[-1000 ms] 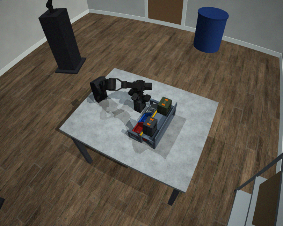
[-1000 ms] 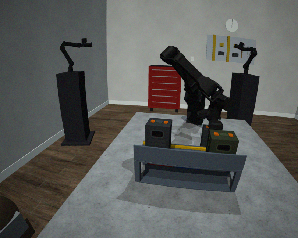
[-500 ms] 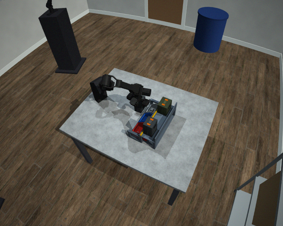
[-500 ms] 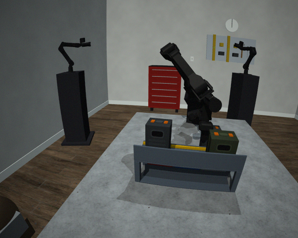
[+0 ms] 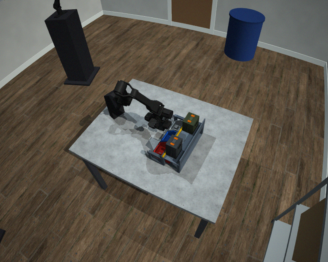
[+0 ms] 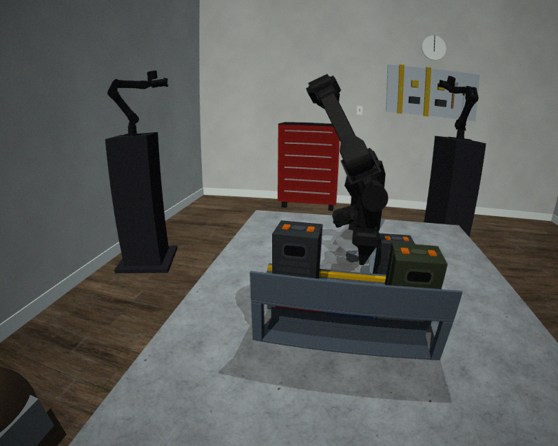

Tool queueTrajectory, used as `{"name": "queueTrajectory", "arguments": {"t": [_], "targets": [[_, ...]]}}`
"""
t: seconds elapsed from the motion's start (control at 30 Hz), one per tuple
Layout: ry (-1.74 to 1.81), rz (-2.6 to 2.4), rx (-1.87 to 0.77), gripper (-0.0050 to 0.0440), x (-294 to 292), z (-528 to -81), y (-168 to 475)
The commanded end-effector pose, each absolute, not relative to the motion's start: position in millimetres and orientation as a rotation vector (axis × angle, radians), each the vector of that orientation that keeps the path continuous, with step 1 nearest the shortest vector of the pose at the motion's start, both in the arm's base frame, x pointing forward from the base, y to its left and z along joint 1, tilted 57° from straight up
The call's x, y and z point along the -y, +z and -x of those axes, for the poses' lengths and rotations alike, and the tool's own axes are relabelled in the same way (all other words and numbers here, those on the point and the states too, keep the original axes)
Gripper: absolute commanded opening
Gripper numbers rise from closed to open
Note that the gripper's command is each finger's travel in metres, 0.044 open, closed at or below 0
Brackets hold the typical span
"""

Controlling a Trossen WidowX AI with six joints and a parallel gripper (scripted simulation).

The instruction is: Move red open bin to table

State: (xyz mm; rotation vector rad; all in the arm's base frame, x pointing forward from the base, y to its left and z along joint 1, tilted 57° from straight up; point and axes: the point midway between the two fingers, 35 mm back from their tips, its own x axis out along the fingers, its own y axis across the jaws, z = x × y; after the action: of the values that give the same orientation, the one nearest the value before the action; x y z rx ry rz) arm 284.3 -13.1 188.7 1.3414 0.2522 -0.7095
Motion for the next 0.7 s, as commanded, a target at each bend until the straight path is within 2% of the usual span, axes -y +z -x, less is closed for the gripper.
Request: {"name": "queueTrajectory", "arguments": {"t": [0.0, 0.2, 0.37, 0.67], "targets": [[-0.688, -1.350, -0.250, 0.0425, 16, -284, 197], [-0.688, -1.350, -0.250, 0.0425, 16, -284, 197], [-0.686, -1.348, -0.246, 0.0425, 60, -282, 217], [-0.686, -1.348, -0.246, 0.0425, 60, -282, 217]]}}
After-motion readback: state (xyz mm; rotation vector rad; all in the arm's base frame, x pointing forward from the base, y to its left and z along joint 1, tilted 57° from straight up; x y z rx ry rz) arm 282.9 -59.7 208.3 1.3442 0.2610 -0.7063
